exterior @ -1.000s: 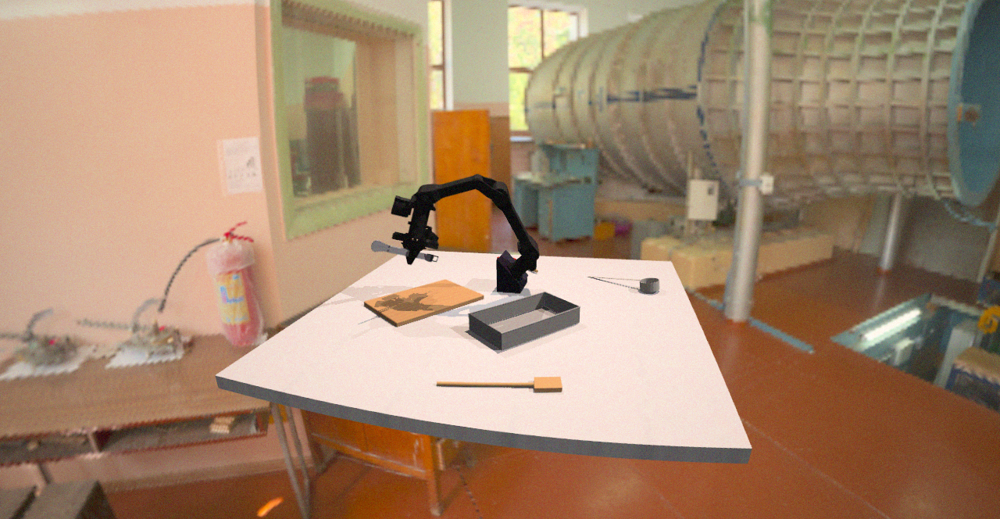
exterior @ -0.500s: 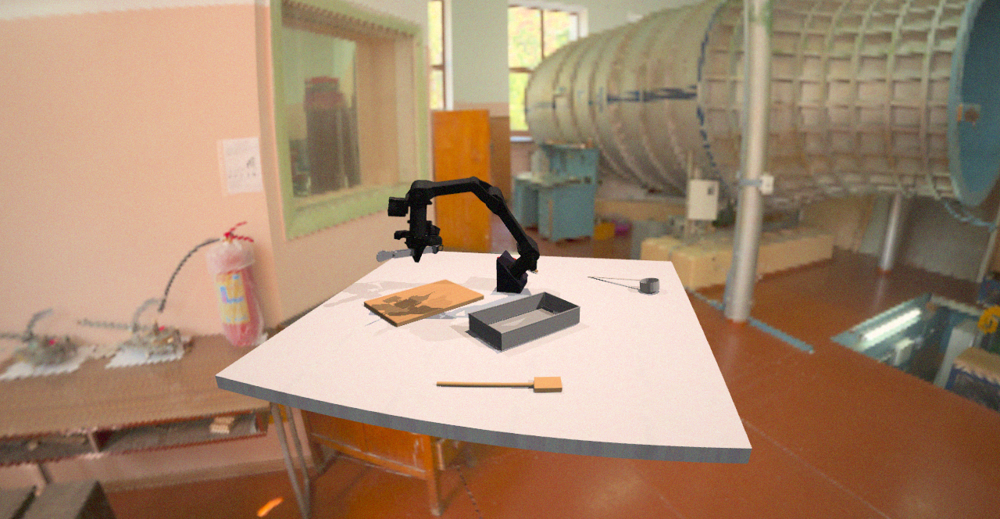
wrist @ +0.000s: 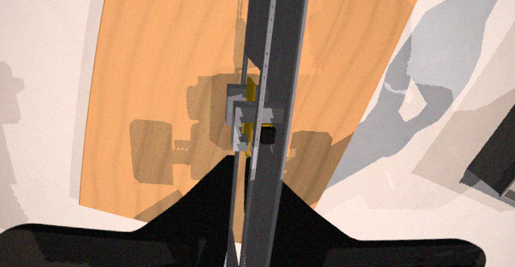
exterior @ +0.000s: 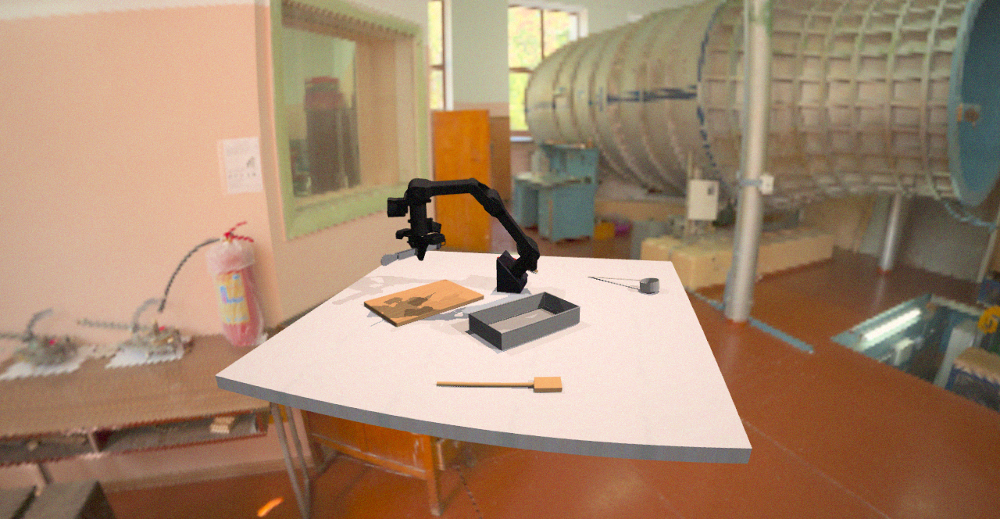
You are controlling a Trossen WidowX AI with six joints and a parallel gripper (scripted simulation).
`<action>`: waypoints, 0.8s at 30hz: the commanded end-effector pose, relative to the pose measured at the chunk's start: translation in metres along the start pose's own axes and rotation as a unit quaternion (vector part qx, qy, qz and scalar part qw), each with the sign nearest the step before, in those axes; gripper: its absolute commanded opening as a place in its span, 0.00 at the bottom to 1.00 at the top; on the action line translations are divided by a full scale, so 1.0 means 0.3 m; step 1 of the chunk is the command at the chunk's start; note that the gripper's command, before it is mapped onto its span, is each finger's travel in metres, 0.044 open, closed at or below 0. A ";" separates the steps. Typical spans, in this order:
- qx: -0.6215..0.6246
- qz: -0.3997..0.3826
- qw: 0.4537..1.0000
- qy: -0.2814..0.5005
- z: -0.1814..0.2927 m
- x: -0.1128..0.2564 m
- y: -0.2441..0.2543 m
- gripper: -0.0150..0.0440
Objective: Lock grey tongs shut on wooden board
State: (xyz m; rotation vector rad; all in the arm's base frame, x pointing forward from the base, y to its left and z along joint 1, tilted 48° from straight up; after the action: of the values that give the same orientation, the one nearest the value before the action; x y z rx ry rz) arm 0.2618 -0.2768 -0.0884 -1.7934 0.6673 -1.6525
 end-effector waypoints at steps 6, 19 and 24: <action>0.004 -0.003 1.000 -0.002 0.005 -0.017 0.003 0.00; 0.005 -0.003 1.000 -0.002 0.013 -0.088 0.011 0.00; 0.005 -0.003 1.000 -0.002 0.015 -0.115 0.013 0.00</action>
State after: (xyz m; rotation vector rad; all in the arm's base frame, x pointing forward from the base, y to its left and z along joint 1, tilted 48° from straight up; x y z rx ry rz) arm 0.2631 -0.2594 -0.1107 -1.7944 0.6410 -1.6509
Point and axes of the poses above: the point midway between the two fingers, 35 mm back from their tips, its own x axis back along the fingers, its own y axis across the jaws, z = x × y, the point moved 4 cm from there along x, back along the fingers, and after that the axes turned 15 degrees about x, right-handed, at the moved point
